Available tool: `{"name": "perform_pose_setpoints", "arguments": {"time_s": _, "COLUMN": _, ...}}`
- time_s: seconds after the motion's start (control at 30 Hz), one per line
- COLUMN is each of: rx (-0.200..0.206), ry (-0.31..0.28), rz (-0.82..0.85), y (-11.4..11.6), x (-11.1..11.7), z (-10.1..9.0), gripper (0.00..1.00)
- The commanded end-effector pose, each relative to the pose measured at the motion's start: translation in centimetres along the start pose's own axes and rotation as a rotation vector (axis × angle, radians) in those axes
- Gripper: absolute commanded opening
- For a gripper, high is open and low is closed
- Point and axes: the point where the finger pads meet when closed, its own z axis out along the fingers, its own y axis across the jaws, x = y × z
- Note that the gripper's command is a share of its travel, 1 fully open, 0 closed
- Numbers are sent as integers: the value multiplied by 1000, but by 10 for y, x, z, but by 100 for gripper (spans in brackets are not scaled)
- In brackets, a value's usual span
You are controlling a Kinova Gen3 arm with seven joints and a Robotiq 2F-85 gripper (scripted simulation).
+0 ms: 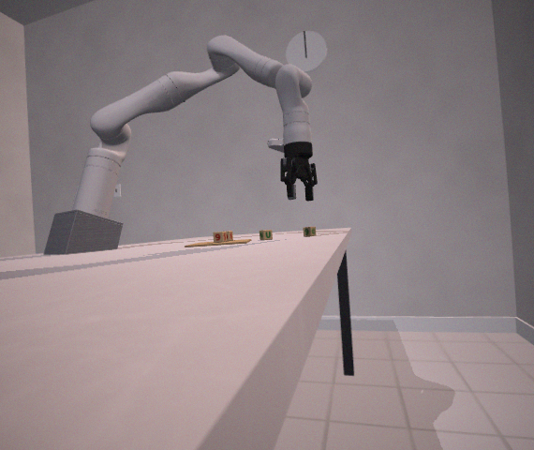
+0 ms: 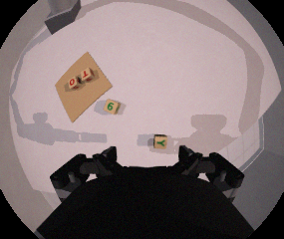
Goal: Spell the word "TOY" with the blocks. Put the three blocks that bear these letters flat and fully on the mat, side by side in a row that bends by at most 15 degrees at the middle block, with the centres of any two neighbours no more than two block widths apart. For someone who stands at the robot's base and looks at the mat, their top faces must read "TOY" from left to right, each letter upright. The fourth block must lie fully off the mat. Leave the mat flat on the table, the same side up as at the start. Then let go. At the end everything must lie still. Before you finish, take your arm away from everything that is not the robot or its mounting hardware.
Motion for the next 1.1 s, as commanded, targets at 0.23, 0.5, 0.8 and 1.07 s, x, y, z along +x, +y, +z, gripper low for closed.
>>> {"name": "perform_pose_setpoints", "arguments": {"time_s": 0.23, "rx": -6, "ry": -5, "rz": 68, "y": 21, "x": -3, "z": -1, "gripper": 100}}
{"name": "perform_pose_setpoints", "arguments": {"time_s": 0.5, "rx": -7, "ry": -5, "rz": 83, "y": 24, "x": -3, "z": -1, "gripper": 100}}
{"name": "perform_pose_setpoints", "arguments": {"time_s": 0.8, "rx": -7, "ry": -5, "rz": 84, "y": 24, "x": -3, "z": -1, "gripper": 62}}
{"name": "perform_pose_setpoints", "arguments": {"time_s": 1.07, "rx": -7, "ry": -5, "rz": 84, "y": 24, "x": -3, "z": -1, "gripper": 62}}
